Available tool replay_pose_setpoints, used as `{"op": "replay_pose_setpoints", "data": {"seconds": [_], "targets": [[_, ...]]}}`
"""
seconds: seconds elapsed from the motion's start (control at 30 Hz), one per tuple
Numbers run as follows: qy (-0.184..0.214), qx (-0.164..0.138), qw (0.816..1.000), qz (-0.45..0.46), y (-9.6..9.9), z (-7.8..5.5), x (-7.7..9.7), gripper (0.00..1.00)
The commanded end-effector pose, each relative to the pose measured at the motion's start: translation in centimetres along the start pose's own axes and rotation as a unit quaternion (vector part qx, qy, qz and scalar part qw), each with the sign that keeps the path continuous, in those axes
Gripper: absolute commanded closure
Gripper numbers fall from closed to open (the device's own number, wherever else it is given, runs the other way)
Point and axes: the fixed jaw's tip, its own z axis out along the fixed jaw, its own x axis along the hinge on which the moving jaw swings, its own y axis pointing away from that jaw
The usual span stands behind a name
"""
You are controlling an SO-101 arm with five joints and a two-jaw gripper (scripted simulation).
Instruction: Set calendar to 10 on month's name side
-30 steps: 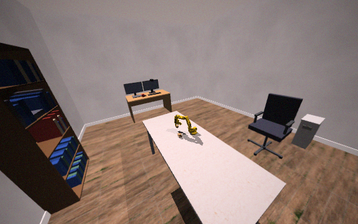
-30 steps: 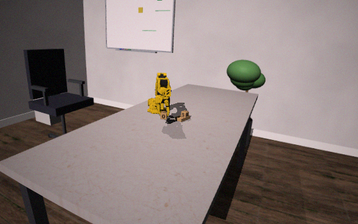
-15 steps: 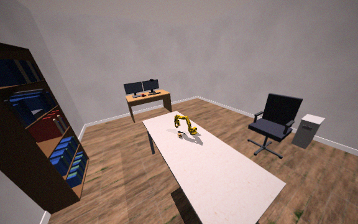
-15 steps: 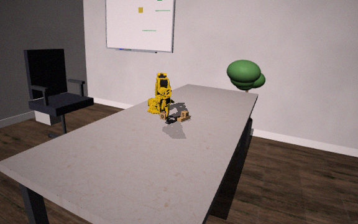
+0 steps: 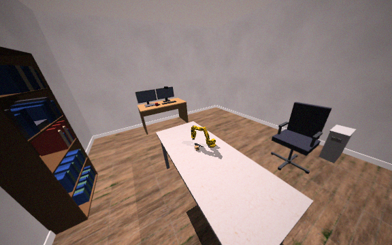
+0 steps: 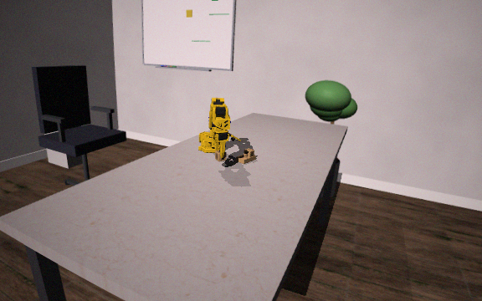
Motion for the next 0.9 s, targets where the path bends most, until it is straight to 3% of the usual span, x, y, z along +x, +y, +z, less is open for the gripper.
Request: {"op": "replay_pose_setpoints", "data": {"seconds": [0.0,0.17,0.37,0.43,0.87], "targets": [[0.011,0.036,0.996,0.086,-0.54,-1.44,0.25,1.0],[0.007,0.037,0.98,0.194,-0.59,-1.44,0.08,1.0],[0.002,0.038,0.947,0.319,-0.68,-1.44,-0.1,1.0],[0.002,0.038,0.947,0.319,-0.68,-1.44,-0.1,1.0],[-0.008,0.037,0.834,0.551,-1.0,-1.45,-0.35,1.0]]}}
